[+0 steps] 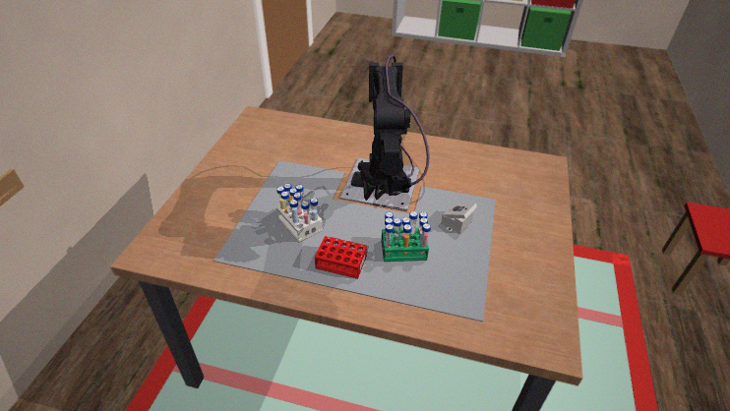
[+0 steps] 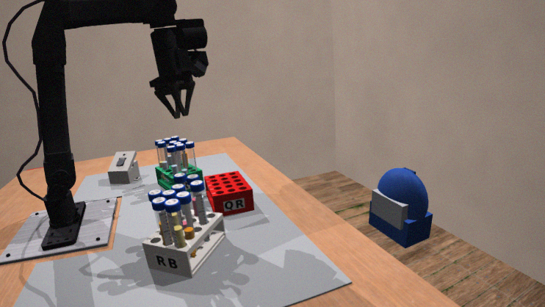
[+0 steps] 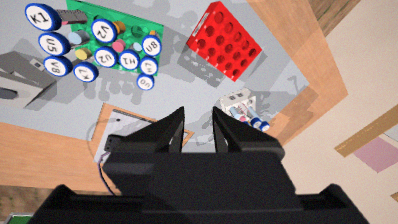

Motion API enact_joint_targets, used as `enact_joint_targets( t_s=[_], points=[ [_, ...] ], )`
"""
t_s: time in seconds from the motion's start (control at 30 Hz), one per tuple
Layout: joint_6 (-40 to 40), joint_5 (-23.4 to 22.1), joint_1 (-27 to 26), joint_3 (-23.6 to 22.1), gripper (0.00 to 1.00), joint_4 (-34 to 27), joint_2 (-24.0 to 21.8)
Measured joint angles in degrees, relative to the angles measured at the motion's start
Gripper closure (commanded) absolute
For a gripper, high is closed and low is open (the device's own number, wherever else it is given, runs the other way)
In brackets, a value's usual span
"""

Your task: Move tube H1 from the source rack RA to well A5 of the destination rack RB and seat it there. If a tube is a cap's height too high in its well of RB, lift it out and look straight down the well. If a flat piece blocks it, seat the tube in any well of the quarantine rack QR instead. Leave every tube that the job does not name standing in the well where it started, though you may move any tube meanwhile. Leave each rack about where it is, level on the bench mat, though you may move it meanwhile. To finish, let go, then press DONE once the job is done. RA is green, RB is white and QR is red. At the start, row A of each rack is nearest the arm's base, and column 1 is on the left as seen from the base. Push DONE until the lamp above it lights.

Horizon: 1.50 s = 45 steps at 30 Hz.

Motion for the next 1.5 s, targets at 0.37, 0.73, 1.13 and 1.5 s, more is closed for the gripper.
enact_joint_targets(
  t_s=[0.37, 0.73, 1.13, 1.5],
  points=[
    [8.63, -5.79, -10.38, 0.00, 0.70, -0.13, 0.00],
    [17.86, -10.99, -17.42, -2.01, 0.70, -0.15, 0.04],
    [20.96, -12.76, -18.86, -3.04, 0.70, 0.07, 0.02],
    [21.07, -12.76, -18.84, -3.04, 0.70, 0.07, 0.02]
  ],
)
